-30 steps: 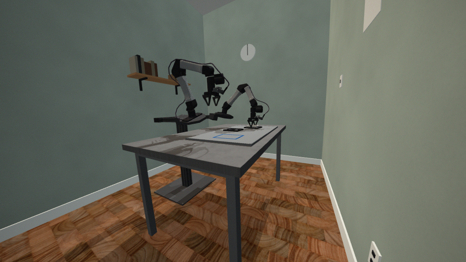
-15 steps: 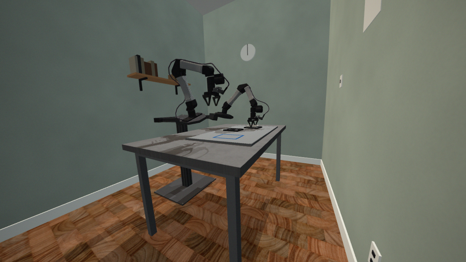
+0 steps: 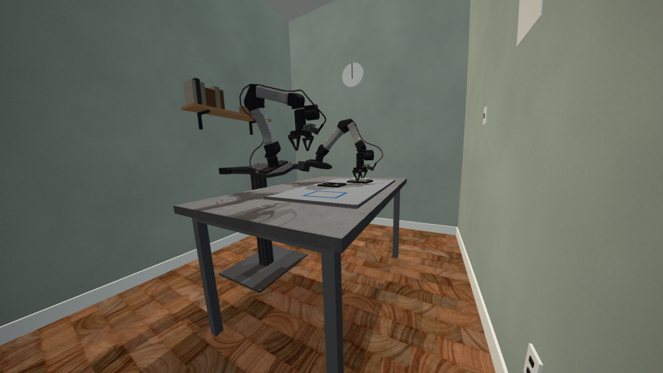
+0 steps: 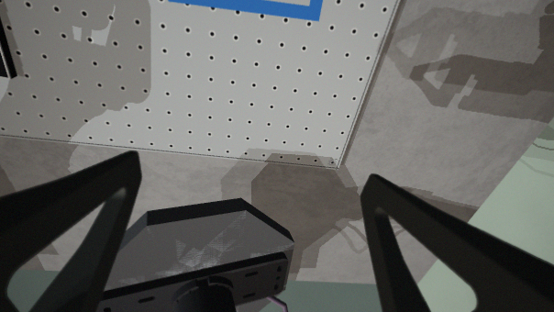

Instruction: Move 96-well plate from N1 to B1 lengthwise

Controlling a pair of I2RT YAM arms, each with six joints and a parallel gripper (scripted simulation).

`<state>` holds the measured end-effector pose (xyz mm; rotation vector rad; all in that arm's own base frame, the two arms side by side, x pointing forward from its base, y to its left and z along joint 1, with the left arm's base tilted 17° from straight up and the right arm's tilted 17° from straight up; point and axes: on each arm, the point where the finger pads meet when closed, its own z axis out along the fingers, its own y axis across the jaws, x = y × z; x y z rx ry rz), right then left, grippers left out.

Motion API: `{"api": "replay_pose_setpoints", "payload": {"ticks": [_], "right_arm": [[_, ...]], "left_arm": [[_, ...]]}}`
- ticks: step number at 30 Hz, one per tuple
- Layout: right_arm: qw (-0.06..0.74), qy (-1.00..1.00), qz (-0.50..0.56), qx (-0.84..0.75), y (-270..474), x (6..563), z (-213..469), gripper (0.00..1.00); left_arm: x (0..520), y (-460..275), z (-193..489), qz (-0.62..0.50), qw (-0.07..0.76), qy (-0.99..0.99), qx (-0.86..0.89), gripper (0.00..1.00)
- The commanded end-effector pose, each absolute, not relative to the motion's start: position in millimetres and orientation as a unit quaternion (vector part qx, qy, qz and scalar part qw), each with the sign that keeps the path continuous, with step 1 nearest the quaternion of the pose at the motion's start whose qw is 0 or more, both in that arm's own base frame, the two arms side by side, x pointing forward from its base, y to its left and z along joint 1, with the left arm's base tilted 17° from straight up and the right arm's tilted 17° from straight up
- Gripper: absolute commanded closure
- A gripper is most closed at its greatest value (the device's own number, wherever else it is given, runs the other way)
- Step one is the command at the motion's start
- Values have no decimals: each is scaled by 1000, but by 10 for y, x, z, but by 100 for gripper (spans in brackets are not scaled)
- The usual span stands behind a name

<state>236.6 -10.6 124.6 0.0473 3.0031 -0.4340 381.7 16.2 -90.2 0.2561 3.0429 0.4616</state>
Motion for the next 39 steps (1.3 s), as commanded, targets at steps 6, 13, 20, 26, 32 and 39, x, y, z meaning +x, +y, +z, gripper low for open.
{"api": "replay_pose_setpoints", "payload": {"ticks": [6, 13, 20, 26, 32, 39], "right_arm": [[29, 988, -150, 14, -128, 2264, 1164, 0], [29, 988, -150, 14, -128, 2264, 1164, 0], [29, 988, -150, 14, -128, 2264, 1164, 0], [29, 988, -150, 14, -128, 2264, 1164, 0], [29, 988, -150, 14, -128, 2264, 1164, 0], [29, 988, -150, 14, -128, 2264, 1164, 0]], "left_arm": [[3854, 154, -873, 149, 35, 985, 83, 100], [3854, 154, -873, 149, 35, 985, 83, 100], [3854, 154, -873, 149, 35, 985, 83, 100], [3874, 109, -746, 147, 43, 984, 85, 100], [3923, 50, -614, 148, 51, 984, 84, 100], [3909, 19, -501, 148, 51, 984, 84, 100]]}}
